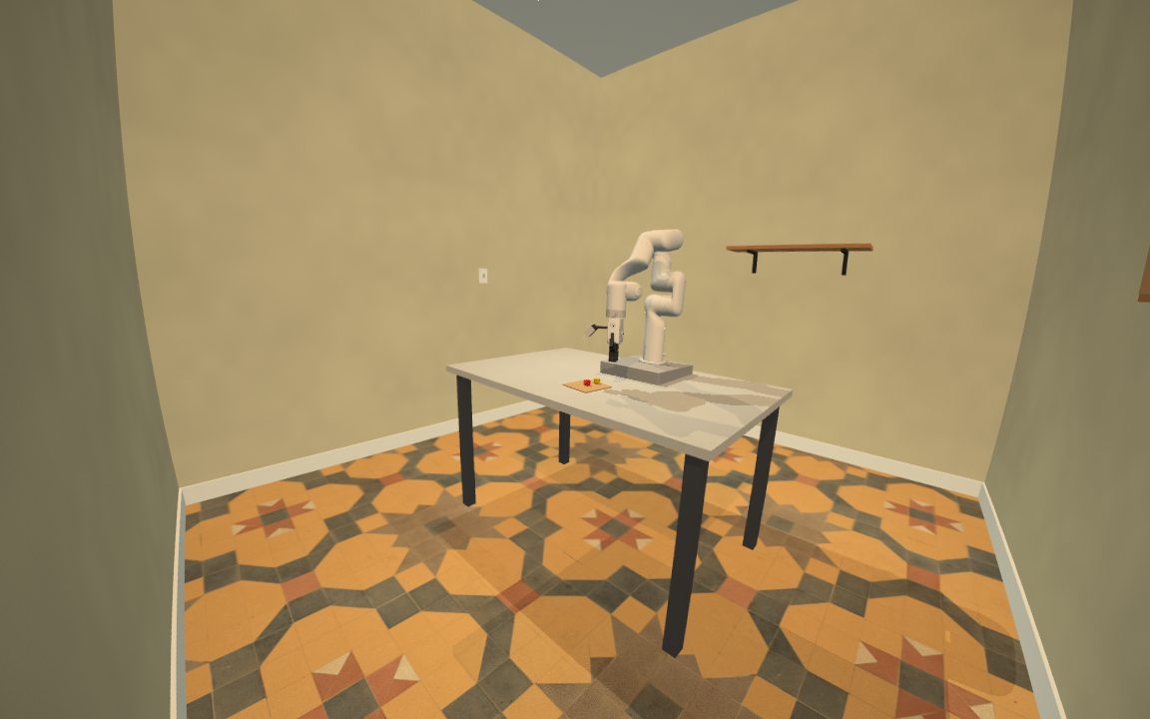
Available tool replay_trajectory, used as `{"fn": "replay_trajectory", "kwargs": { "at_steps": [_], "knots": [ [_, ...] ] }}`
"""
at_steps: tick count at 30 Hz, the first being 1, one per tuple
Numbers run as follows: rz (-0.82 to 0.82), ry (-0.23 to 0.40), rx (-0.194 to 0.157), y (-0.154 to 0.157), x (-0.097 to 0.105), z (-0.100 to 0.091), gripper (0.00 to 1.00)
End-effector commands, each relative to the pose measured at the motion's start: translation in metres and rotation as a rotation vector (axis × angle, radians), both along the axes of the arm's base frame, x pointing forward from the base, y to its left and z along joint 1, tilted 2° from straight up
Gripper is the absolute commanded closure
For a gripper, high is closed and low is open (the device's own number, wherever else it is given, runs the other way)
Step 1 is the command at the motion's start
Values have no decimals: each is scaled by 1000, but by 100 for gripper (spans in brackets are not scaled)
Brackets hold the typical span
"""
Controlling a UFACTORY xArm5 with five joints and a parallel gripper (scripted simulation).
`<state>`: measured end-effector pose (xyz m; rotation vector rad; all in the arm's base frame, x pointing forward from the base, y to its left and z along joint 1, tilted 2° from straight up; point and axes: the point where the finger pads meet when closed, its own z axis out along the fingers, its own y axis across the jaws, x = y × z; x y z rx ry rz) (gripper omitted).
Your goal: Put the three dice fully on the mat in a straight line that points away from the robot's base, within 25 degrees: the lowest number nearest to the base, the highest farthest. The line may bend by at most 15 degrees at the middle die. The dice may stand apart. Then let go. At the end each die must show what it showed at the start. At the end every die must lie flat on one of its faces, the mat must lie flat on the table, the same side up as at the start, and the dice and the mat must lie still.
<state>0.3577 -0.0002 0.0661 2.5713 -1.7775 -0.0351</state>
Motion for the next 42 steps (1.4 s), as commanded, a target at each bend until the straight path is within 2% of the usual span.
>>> {"fn": "replay_trajectory", "kwargs": {
  "at_steps": [1,2,5,6,14,31,38,42],
  "knots": [
    [-174,1,-3,-24,40,3,85],
    [-209,1,-4,-29,47,3,85],
    [-224,1,-4,-32,50,3,85],
    [-324,2,-6,-48,69,2,85],
    [-547,3,-10,-90,108,-2,85],
    [-550,3,-10,-91,108,-4,85],
    [-550,3,-10,-91,108,-15,85],
    [-550,3,-10,-90,108,-31,85]
  ]
}}
